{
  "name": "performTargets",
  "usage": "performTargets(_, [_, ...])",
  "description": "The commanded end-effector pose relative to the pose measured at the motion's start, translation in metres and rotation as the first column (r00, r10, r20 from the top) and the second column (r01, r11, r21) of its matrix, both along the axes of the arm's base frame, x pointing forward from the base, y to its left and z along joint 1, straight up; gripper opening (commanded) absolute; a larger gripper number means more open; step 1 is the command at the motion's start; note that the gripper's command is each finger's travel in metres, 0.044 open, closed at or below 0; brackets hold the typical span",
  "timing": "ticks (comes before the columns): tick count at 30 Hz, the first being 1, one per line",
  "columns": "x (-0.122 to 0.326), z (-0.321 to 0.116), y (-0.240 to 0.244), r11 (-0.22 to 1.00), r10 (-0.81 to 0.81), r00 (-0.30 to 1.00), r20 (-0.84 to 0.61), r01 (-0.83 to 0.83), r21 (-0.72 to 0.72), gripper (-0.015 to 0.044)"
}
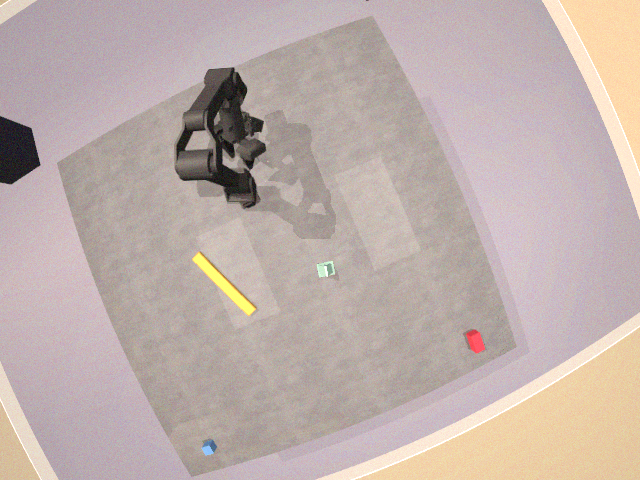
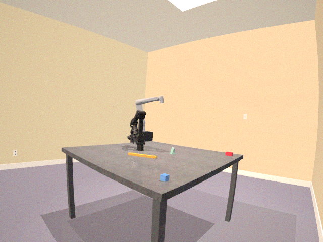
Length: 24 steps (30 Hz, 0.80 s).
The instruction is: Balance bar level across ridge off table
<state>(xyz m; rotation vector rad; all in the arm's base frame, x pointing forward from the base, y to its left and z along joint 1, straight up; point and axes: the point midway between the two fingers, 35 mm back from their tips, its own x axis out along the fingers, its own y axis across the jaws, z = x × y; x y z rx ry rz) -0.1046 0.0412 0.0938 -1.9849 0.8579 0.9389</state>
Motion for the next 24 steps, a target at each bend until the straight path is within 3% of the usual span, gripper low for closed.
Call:
performTargets(1, [0.000,0.000,0.000,1.000,-0.002,1.000,-0.001,0.002,0.000,0.0374])
performTargets(4, [0.002,-0.002,0.004,0.999,-0.032,0.999,-0.008,0.032,0.002,0.0315])
performTargets(24, [0.011,-0.006,0.040,0.976,-0.220,0.972,-0.089,0.218,-0.027,0.0315])
